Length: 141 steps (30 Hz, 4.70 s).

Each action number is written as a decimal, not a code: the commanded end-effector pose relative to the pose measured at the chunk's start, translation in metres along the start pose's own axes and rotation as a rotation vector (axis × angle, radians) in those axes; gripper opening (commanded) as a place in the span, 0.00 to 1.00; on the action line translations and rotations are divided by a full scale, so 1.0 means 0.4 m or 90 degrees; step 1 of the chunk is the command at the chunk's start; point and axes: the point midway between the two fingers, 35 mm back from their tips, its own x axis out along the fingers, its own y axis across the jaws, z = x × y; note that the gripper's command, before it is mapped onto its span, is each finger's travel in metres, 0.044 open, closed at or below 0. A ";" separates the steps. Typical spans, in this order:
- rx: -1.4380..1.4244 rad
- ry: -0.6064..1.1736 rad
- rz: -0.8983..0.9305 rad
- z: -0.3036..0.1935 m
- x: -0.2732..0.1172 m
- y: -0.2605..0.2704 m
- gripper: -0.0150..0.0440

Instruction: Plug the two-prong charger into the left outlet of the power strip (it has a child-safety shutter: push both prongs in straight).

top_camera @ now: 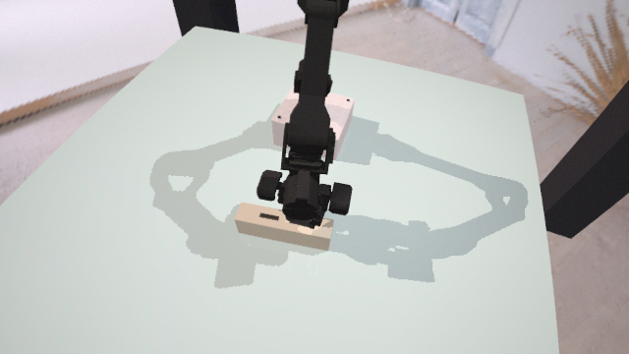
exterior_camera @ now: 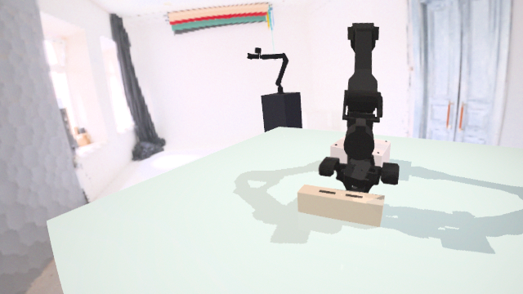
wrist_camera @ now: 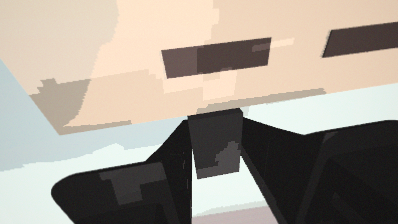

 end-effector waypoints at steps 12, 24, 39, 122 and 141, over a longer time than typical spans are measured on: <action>-0.003 -0.005 0.002 0.008 0.002 0.002 0.25; -0.003 -0.005 0.002 0.018 0.001 0.002 0.25; -0.003 -0.006 0.002 0.032 -0.005 0.002 0.25; -0.003 -0.006 0.002 0.058 -0.005 0.003 0.25; -0.003 -0.006 0.002 0.053 -0.002 0.003 0.25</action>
